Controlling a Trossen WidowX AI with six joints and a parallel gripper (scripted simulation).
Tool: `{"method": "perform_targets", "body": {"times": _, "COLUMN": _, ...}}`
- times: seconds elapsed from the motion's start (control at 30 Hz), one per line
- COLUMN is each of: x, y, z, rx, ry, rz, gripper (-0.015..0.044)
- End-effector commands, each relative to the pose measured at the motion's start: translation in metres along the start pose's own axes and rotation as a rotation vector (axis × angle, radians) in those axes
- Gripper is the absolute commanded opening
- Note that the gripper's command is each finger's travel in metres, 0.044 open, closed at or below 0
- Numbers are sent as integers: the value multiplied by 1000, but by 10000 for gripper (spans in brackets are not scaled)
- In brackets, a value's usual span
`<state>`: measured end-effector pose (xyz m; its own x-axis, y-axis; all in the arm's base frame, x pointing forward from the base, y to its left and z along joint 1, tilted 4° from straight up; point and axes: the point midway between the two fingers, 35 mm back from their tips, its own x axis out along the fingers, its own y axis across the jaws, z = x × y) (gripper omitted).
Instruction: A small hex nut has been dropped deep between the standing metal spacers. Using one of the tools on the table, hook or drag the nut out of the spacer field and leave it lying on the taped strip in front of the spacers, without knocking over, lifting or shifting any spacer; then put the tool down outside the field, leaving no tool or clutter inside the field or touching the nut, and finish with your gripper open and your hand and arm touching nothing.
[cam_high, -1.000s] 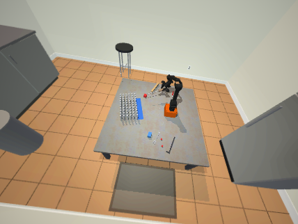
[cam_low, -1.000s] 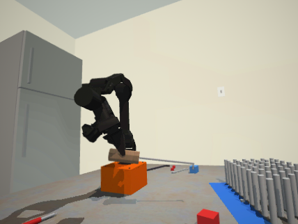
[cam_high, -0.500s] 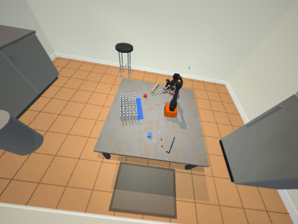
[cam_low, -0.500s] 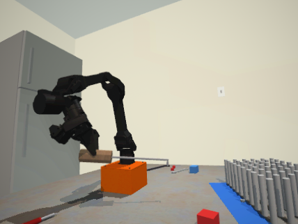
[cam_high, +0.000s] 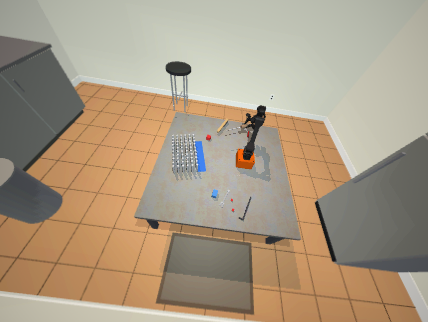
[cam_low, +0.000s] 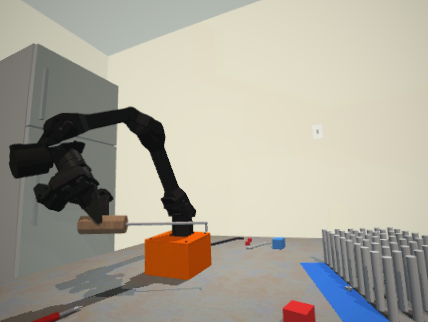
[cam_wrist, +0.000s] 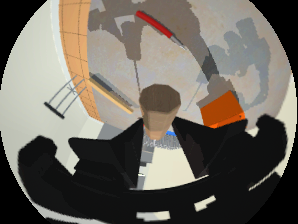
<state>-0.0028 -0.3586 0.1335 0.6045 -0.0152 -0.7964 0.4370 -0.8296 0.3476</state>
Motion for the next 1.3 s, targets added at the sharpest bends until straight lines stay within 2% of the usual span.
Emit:
{"method": "perform_targets", "body": {"times": 0.0, "x": -3, "y": 1, "z": 2, "rx": -10, "ry": 15, "rz": 12, "gripper": 0}}
{"method": "perform_targets", "body": {"times": 1.27, "x": 41, "y": -8, "z": 37, "rx": -10, "ry": 15, "rz": 13, "gripper": 0}}
